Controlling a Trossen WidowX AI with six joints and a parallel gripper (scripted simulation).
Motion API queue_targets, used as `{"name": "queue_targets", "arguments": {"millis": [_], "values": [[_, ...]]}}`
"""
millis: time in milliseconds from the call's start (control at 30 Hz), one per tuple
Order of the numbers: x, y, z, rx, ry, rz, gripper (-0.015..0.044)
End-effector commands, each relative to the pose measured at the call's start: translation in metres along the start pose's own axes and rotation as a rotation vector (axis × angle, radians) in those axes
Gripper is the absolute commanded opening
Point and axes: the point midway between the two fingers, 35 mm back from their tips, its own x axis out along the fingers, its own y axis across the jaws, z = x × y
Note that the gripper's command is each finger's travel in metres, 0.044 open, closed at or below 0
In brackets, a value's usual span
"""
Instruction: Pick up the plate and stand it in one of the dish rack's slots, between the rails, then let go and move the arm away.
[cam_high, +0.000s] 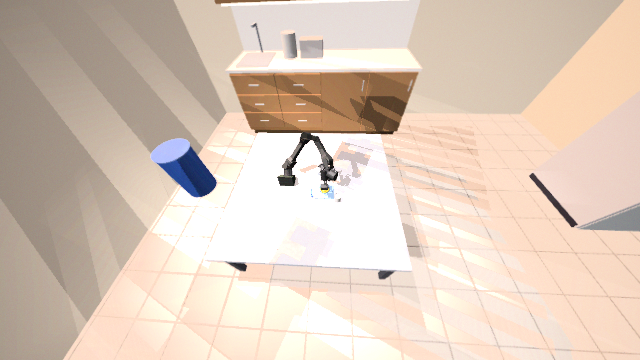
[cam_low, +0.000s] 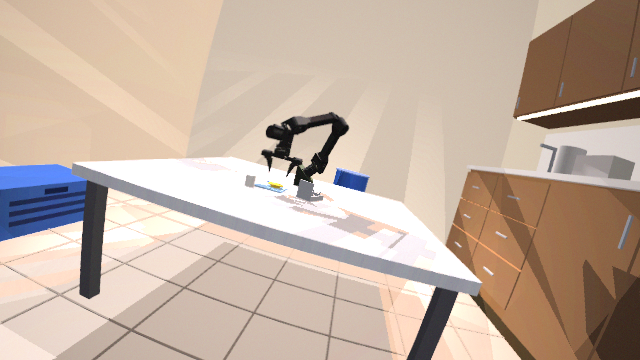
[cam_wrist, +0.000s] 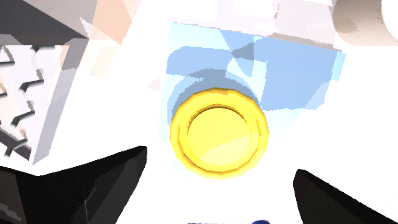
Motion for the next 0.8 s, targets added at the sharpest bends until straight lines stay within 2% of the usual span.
{"name": "queue_targets", "arguments": {"millis": [0, 767], "values": [[0.009, 0.000, -0.001, 0.008, 0.005, 0.009, 0.0400], [0.046, 0.001, -0.001, 0.007, 0.005, 0.011, 0.0400]]}}
